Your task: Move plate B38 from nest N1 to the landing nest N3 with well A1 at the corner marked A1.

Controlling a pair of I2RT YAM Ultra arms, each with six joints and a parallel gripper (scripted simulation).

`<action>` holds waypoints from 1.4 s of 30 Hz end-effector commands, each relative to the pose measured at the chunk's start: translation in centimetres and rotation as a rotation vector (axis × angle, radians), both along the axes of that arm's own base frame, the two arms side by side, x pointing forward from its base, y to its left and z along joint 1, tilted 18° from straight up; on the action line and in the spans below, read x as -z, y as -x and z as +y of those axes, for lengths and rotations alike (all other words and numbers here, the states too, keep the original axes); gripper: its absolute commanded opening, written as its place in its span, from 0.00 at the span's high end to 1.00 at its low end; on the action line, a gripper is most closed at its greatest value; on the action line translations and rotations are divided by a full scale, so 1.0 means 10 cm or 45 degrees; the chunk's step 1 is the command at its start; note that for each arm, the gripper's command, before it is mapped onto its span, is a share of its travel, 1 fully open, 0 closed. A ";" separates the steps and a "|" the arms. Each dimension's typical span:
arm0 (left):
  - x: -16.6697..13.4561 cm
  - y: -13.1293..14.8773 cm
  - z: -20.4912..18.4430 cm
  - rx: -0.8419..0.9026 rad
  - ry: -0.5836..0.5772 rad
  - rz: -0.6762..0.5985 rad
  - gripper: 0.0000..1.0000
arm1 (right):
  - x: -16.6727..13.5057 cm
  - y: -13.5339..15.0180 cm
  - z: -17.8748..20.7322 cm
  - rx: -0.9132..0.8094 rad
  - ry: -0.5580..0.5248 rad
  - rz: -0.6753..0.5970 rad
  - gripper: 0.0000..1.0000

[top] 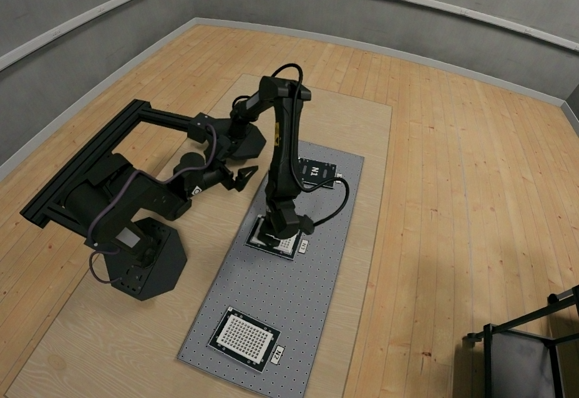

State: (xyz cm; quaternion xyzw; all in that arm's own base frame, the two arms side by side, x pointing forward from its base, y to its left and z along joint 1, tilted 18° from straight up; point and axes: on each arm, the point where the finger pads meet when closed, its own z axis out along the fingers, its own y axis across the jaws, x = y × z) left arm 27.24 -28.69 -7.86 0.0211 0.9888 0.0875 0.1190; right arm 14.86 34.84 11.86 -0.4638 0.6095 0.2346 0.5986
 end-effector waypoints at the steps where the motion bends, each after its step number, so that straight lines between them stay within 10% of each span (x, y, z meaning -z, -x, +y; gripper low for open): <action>1: -0.01 -0.03 -0.01 0.012 -0.004 -0.015 0.00 | -0.16 0.02 0.11 -0.028 -0.055 -0.026 0.00; 29: -0.80 0.09 -0.26 0.010 0.053 -0.062 0.00 | -0.16 0.02 0.11 -0.028 -0.055 -0.026 0.00; 42: -0.60 0.15 -0.18 0.074 0.023 0.017 0.00 | -0.16 0.02 0.11 -0.028 -0.055 -0.026 0.00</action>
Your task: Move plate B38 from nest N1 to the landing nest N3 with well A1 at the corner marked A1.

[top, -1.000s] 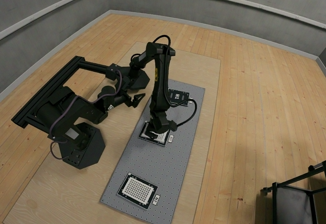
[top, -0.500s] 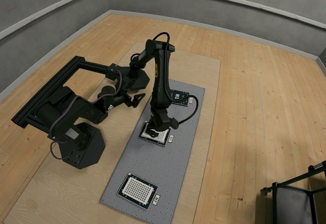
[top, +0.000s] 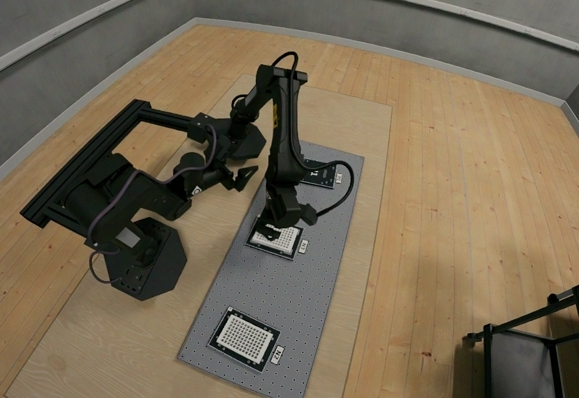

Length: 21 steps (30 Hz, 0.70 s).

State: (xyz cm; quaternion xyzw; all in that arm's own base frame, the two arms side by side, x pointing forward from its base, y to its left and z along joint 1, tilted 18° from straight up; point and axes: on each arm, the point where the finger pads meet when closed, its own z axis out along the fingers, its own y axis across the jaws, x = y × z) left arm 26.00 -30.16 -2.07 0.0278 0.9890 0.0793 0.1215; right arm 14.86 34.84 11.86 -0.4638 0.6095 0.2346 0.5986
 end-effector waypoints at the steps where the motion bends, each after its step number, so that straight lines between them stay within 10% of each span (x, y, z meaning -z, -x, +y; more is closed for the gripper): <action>1: -0.01 0.01 -0.05 0.092 0.020 0.026 0.00 | -0.16 0.02 0.11 -0.028 -0.055 -0.026 0.00; 21: 0.00 0.00 -0.03 1.018 0.187 0.094 0.00 | -0.16 0.02 0.11 -0.028 -0.055 -0.026 0.00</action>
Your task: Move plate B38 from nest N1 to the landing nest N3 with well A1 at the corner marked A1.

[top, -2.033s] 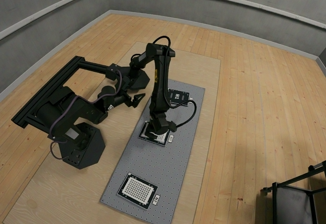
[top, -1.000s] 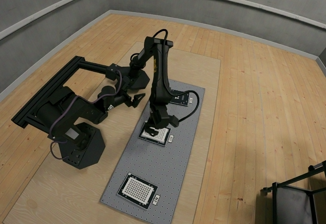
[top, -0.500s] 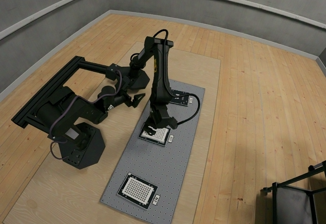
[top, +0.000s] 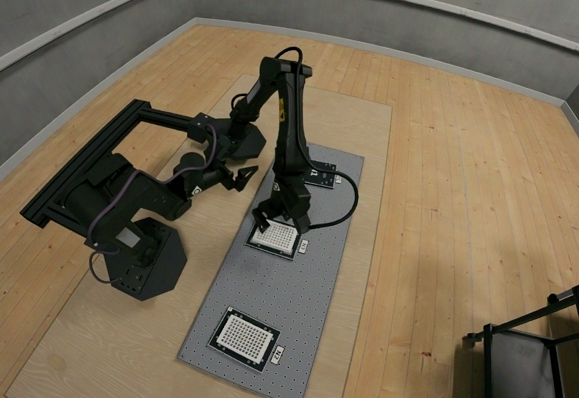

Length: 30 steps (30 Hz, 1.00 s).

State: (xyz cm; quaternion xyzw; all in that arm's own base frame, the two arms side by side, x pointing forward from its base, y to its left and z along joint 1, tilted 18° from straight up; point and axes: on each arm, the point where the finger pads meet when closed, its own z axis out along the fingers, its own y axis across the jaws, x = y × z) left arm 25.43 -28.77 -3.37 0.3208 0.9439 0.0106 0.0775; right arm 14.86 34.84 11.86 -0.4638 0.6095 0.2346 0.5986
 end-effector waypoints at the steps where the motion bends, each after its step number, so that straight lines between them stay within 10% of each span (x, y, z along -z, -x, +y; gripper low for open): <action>1: -0.13 -0.06 -0.17 0.243 0.145 -0.034 0.00 | -0.16 0.02 0.11 -0.028 -0.055 -0.026 0.00; 30: -0.29 0.02 -0.04 1.391 0.364 -0.376 0.00 | -0.16 0.02 0.11 -0.028 -0.055 -0.026 0.00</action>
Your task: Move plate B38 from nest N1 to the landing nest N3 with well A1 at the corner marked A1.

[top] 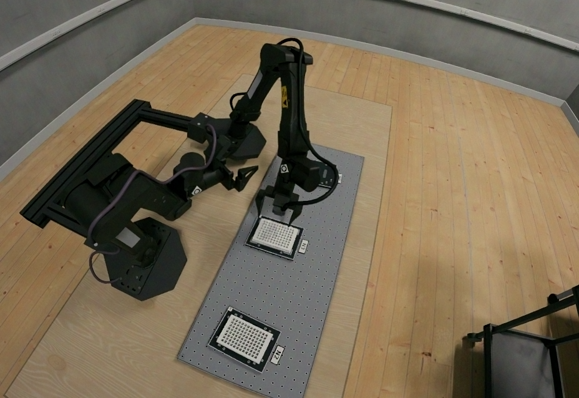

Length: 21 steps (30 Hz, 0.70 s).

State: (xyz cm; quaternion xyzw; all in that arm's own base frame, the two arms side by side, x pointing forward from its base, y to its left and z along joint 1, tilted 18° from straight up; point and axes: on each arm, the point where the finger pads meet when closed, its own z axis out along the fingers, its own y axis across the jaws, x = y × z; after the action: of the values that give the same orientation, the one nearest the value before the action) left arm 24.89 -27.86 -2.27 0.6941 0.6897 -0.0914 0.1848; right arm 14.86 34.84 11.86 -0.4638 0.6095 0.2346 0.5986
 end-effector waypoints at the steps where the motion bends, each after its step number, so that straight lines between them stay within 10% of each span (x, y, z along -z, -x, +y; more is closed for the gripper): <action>1: -0.18 -0.03 -0.11 0.240 0.146 -0.125 0.00 | -0.16 0.02 0.11 -0.028 -0.055 -0.026 0.00; 21: -0.15 0.00 -0.06 0.247 0.131 -0.120 0.00 | -0.16 0.02 0.11 -0.028 -0.055 -0.026 0.00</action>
State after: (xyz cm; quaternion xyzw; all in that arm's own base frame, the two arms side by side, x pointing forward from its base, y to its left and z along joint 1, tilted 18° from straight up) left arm 24.66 -27.51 -2.03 0.7479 0.6190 -0.1024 0.2170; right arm 14.86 34.84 11.86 -0.4638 0.6095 0.2346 0.5986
